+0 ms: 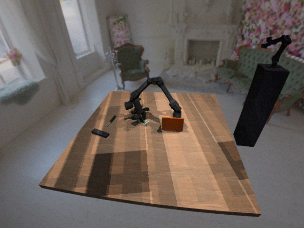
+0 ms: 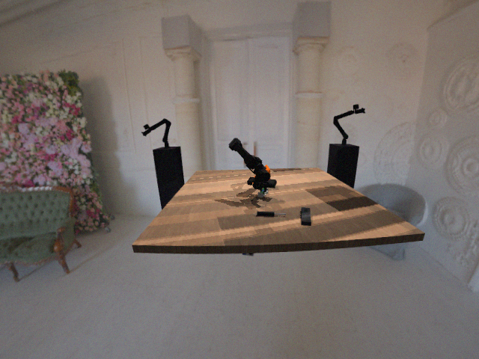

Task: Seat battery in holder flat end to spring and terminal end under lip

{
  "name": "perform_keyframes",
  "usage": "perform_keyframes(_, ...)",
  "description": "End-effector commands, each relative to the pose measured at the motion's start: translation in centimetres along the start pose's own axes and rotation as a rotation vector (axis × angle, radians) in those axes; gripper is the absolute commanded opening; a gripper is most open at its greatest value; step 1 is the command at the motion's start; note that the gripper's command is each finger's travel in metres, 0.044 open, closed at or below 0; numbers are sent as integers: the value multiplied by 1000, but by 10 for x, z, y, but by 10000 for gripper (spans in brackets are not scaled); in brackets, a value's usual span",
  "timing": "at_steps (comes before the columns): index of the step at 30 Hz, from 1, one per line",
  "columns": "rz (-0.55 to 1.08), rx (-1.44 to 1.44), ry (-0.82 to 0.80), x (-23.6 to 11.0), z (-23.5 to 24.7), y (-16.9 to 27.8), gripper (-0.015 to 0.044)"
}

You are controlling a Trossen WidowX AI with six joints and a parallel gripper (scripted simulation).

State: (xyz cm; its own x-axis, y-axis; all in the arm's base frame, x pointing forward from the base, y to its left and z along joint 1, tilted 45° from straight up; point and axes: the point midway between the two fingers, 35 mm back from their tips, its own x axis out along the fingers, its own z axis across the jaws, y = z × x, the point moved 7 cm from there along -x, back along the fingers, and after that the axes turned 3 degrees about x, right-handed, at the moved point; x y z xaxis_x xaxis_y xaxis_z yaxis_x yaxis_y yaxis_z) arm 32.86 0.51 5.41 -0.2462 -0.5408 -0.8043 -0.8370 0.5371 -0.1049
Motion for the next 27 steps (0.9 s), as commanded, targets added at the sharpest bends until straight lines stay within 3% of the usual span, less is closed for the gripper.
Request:
perform_keyframes(1,-37,5,-7,2,2,-3,79)
perform_keyframes(27,-186,-1,-15,7,1,11,79)
